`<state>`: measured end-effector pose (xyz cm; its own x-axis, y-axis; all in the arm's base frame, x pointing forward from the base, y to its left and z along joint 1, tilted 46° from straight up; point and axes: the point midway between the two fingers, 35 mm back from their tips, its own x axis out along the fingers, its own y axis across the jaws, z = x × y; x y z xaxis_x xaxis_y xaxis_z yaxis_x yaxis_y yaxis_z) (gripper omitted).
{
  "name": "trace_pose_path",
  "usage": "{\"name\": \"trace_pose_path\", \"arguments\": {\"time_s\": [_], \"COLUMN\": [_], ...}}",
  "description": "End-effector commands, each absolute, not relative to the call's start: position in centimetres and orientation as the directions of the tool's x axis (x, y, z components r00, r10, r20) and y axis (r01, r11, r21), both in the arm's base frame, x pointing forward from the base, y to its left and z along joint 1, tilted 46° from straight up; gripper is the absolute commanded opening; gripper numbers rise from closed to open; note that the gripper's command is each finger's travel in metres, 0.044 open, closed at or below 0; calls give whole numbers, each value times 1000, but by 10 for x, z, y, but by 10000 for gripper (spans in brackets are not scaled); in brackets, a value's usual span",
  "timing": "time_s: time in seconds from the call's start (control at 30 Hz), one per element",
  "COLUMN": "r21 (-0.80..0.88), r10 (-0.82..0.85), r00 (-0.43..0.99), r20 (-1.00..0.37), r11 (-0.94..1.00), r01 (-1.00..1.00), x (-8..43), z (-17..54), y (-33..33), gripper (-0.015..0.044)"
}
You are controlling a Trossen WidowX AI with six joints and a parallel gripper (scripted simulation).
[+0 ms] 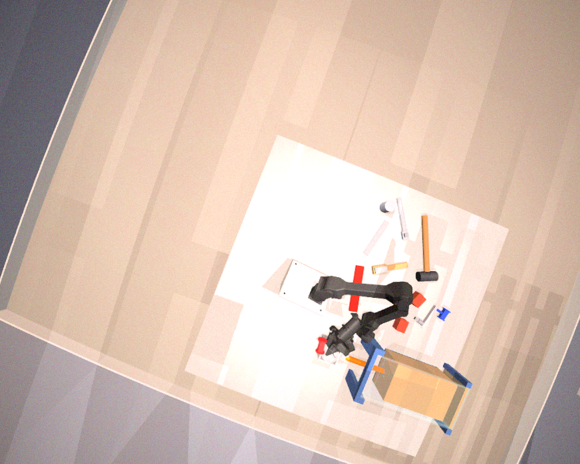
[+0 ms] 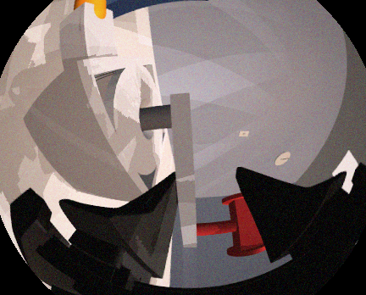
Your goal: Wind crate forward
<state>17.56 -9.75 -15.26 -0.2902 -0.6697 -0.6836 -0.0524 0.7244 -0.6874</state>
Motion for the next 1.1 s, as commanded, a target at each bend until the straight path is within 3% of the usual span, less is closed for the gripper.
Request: {"name": "trace_pose_path", "arguments": {"time_s": [0.0, 0.33, 0.63, 1.07], "r21": [-691, -686, -685, -679], "r10": [-673, -668, -667, -664], "r00": [-290, -289, -290, -280], "r20": [-680, -686, -686, -694], "r11": [721, 726, 727, 732], "r01": [-54, -52, -53, -54], "x": [176, 179, 207, 217], "z": [-152, -149, -79, -48], "y": [-98, -93, -22, -55], "gripper": [240, 240, 240, 240]}}
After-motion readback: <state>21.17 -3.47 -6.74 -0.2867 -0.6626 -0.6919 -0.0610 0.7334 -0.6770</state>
